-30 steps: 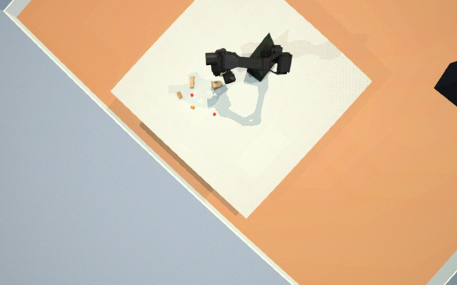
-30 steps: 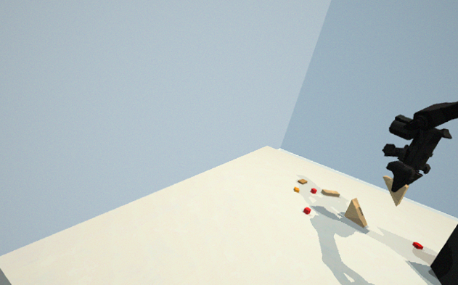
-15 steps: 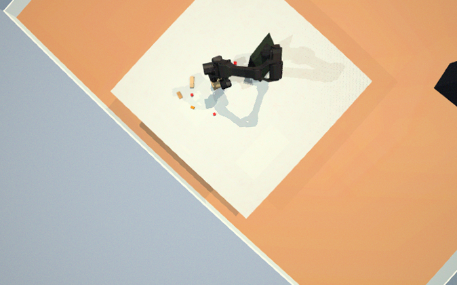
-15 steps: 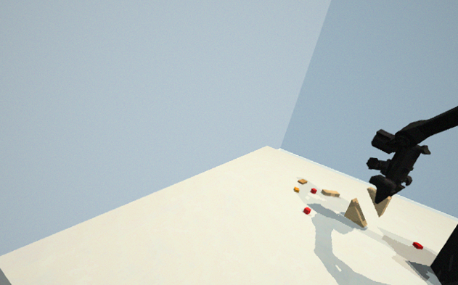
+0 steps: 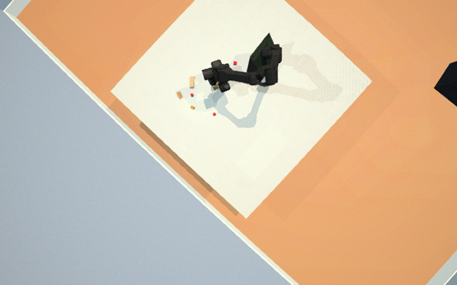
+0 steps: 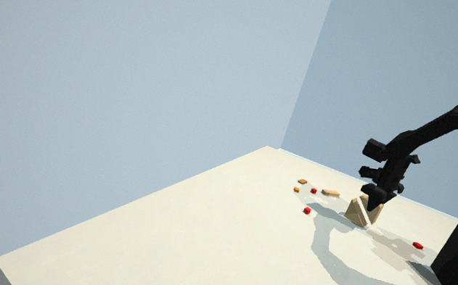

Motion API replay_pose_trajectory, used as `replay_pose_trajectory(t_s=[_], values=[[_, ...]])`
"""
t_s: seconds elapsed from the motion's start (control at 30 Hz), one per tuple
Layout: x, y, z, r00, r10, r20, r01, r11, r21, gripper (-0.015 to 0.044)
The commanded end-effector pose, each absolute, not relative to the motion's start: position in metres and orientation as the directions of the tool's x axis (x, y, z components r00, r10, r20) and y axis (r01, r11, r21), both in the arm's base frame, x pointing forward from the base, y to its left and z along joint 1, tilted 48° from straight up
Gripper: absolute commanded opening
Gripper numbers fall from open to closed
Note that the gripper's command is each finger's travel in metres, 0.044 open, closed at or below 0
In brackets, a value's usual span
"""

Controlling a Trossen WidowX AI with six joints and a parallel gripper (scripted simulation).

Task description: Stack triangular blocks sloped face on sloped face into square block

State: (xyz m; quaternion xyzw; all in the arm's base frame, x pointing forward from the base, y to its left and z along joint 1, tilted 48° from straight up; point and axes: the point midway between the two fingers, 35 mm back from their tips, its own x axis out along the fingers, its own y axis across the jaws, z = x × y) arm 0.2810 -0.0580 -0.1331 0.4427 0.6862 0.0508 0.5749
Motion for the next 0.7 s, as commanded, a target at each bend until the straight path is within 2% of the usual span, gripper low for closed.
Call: replay_pose_trajectory(t_s=[0.0, 0.67], values=[[0.2844, -0.0578, -0.1363, 0.063, 0.667, -0.743, 0.555, 0.595, 0.581, 0.0000], [0.2846, -0.0582, -0.1354, 0.058, 0.652, -0.756, 0.562, 0.605, 0.565, 0.0000]])
